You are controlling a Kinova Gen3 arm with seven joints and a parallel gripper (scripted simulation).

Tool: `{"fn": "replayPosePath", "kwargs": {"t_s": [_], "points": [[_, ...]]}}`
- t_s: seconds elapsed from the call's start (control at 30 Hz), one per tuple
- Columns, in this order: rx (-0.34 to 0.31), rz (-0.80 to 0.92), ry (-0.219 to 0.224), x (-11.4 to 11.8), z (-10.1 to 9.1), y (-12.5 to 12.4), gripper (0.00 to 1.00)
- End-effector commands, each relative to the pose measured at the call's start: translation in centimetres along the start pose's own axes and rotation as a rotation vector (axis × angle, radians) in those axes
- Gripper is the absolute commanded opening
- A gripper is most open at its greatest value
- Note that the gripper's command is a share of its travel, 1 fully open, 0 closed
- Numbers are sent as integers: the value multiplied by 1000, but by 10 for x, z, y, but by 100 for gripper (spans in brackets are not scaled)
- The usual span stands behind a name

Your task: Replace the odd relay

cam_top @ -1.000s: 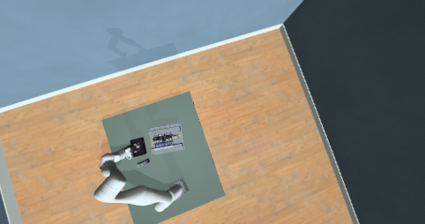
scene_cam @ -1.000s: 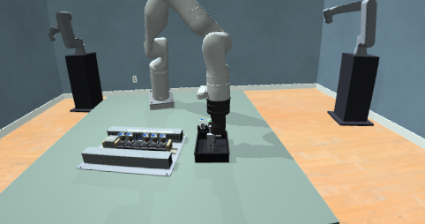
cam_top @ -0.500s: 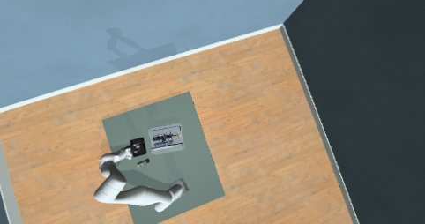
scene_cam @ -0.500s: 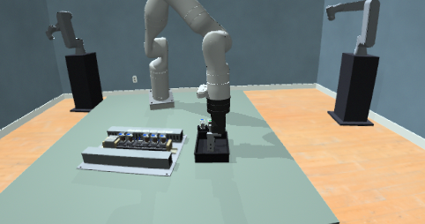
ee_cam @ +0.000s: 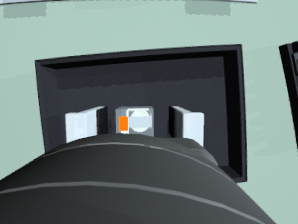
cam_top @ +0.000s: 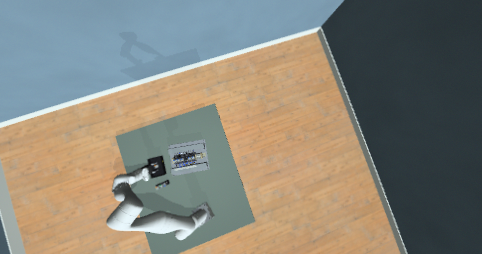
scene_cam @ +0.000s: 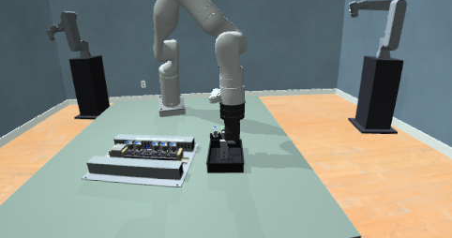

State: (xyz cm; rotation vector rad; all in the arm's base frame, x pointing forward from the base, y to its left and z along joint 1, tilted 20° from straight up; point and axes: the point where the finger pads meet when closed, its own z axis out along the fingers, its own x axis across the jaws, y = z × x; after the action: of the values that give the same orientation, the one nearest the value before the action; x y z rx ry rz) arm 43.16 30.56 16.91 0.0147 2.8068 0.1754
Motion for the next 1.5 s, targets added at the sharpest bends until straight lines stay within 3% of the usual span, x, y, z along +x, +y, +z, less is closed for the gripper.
{"fn": "replayPosePath", "kwargs": {"t_s": [0.0,1.47], "points": [[-2,0,-3,-1,-2,1,100],[-2,0,-3,0,-11,1,100]]}}
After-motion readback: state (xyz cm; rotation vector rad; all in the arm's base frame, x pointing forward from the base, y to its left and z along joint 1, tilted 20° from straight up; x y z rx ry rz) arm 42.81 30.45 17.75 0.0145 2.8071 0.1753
